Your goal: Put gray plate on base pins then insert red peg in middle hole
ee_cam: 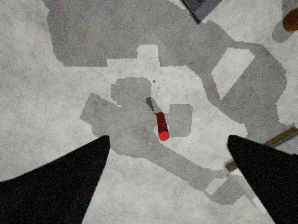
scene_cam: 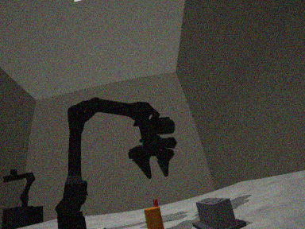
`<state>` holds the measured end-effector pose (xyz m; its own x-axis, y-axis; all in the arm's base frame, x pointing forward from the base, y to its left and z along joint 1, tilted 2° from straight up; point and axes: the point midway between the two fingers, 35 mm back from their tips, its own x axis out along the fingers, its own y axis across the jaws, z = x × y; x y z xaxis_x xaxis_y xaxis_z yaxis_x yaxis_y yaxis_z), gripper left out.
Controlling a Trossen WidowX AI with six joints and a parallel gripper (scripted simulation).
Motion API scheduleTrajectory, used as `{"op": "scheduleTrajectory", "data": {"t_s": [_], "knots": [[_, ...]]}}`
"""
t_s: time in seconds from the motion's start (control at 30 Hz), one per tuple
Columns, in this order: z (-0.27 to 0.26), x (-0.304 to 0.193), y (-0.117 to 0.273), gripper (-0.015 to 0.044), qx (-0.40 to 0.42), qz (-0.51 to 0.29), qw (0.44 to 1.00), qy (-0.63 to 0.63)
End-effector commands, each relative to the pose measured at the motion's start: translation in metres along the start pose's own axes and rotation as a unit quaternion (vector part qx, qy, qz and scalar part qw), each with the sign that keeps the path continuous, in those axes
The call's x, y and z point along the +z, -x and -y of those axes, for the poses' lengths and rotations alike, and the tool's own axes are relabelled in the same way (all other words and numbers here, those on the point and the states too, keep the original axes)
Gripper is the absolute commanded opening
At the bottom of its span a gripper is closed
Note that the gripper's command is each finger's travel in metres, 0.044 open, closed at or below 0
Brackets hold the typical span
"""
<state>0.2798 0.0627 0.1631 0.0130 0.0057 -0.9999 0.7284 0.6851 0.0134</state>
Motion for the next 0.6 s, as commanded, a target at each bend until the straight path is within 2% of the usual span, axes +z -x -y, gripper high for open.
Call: {"op": "scheduleTrajectory", "data": {"t_s": [0.0,0.43,0.57], "knots": [[0.004,-0.032,-0.010,0.0440,-0.008,-0.011,0.977,-0.213],[0.004,-0.032,-0.010,0.0440,-0.008,-0.011,0.977,-0.213],[0.004,-0.032,-0.032,0.0440,-0.008,-0.011,0.977,-0.213]]}}
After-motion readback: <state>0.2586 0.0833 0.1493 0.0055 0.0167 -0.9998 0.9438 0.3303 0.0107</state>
